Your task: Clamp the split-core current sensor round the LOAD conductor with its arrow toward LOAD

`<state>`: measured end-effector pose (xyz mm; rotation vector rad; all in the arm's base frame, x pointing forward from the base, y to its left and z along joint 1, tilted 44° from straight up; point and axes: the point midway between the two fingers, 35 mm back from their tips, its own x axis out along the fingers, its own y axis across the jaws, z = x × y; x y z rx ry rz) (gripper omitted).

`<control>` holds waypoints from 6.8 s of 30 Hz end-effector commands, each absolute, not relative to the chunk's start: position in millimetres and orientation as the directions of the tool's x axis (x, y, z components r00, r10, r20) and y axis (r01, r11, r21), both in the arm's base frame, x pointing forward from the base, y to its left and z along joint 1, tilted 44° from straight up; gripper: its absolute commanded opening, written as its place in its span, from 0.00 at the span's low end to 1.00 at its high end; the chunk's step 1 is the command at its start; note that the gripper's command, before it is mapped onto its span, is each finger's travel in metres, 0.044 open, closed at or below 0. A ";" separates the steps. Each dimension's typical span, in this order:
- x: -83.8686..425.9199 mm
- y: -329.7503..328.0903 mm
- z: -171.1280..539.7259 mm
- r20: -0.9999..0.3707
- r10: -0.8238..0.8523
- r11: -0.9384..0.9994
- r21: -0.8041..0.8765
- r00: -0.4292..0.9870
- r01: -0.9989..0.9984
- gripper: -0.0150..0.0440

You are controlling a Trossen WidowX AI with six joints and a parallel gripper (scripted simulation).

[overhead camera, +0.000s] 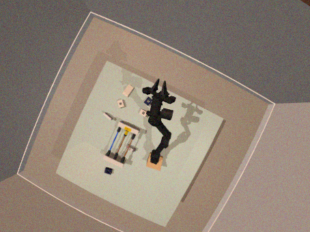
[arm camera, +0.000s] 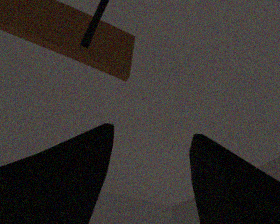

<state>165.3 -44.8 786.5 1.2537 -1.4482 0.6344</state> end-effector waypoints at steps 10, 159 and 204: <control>233.3 -31.9 732.5 0.872 -0.263 0.562 0.486 0.412 -0.669 0.99; 242.8 7.7 33.1 -0.669 -0.683 0.725 -0.669 0.293 0.163 0.47; 177.2 9.5 28.1 -0.666 -0.686 0.721 -0.677 0.291 0.151 0.74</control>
